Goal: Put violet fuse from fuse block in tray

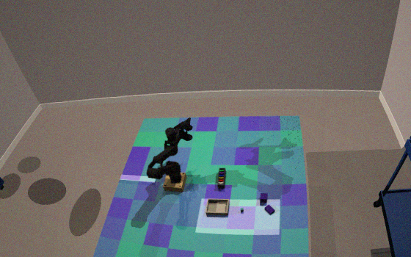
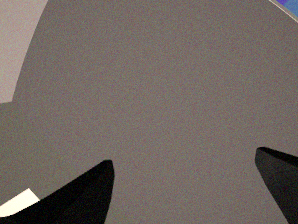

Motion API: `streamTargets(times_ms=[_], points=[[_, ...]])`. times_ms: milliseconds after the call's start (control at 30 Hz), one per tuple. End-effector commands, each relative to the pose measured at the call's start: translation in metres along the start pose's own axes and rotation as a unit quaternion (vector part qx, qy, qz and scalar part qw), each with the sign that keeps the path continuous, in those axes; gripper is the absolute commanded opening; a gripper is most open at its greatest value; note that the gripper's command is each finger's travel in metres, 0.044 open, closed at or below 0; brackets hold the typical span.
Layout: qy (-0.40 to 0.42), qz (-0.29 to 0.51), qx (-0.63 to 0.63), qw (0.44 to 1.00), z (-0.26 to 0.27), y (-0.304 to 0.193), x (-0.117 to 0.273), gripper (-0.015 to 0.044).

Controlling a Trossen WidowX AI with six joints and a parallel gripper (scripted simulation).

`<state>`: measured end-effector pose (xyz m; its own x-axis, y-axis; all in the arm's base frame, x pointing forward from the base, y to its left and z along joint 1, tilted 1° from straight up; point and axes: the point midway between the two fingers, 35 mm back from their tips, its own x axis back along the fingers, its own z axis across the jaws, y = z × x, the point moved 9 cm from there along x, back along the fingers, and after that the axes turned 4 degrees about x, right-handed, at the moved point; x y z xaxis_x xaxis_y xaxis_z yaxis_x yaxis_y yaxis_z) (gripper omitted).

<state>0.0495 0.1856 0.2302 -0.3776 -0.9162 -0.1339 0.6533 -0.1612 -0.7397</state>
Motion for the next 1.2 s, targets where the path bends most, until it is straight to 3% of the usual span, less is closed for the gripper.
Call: streamTargets(times_ms=[0, 167, 367, 533, 867, 1167], points=[[-0.001, -0.006, 0.009, 1.000, 0.001, 0.001, -0.001, 0.0374], [-0.062, -0.156, 0.215, 0.962, 0.023, 0.035, -0.032, 0.0243], [-0.229, -0.308, 0.401, 0.832, 0.063, 0.096, -0.050, 0.0085], [-0.353, -0.349, 0.447, 0.744, 0.090, 0.133, -0.044, 0.0074], [-0.595, -0.307, 0.446, 0.595, 0.142, 0.201, 0.001, 0.0074], [-0.722, -0.171, 0.390, 0.545, 0.175, 0.240, 0.060, 0.0074]])
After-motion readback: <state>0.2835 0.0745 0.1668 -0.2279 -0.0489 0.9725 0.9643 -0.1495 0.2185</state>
